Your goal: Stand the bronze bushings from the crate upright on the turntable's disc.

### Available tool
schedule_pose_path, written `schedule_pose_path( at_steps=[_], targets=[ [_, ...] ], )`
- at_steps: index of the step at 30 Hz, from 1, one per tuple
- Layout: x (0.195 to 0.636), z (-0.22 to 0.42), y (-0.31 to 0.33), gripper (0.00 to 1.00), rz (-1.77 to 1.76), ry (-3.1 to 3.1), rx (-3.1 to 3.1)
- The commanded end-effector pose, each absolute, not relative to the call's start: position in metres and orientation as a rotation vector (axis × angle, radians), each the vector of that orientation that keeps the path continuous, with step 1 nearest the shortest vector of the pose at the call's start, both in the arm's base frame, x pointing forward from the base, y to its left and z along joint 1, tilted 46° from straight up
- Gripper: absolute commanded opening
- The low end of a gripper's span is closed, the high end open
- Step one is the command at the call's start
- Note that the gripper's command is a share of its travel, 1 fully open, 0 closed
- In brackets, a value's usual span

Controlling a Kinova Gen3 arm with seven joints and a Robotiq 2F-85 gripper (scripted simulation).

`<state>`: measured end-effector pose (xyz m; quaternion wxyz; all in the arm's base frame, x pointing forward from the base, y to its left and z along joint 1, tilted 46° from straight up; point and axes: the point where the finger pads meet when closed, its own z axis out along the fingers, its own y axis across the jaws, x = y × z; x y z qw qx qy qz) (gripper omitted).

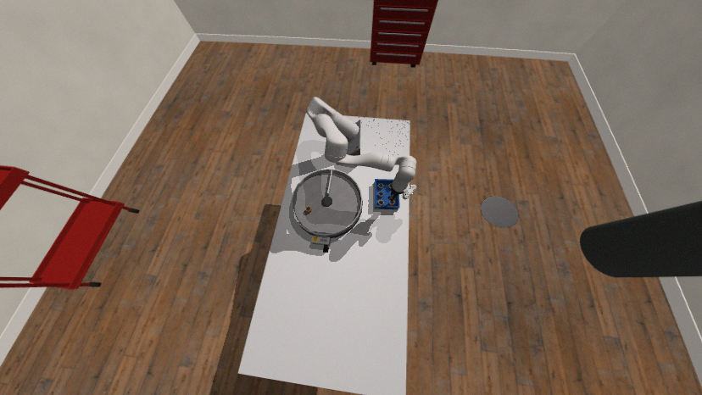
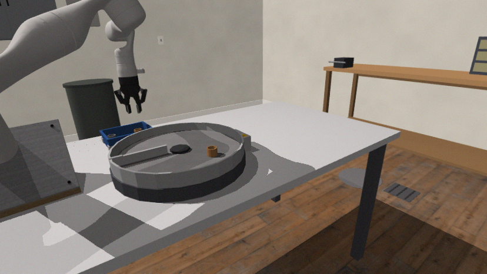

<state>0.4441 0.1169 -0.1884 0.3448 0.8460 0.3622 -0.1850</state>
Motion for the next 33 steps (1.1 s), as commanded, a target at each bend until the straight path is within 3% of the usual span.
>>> schedule_pose_path(
  at_steps=[1,12,33],
  targets=[
    [0.443,-0.19,0.114,0.39,-0.485,0.94,2.197],
    [0.44,-0.221,0.082,0.39,-0.485,0.94,2.197],
    [0.44,-0.223,0.08,0.39,-0.485,0.94,2.197]
  ],
)
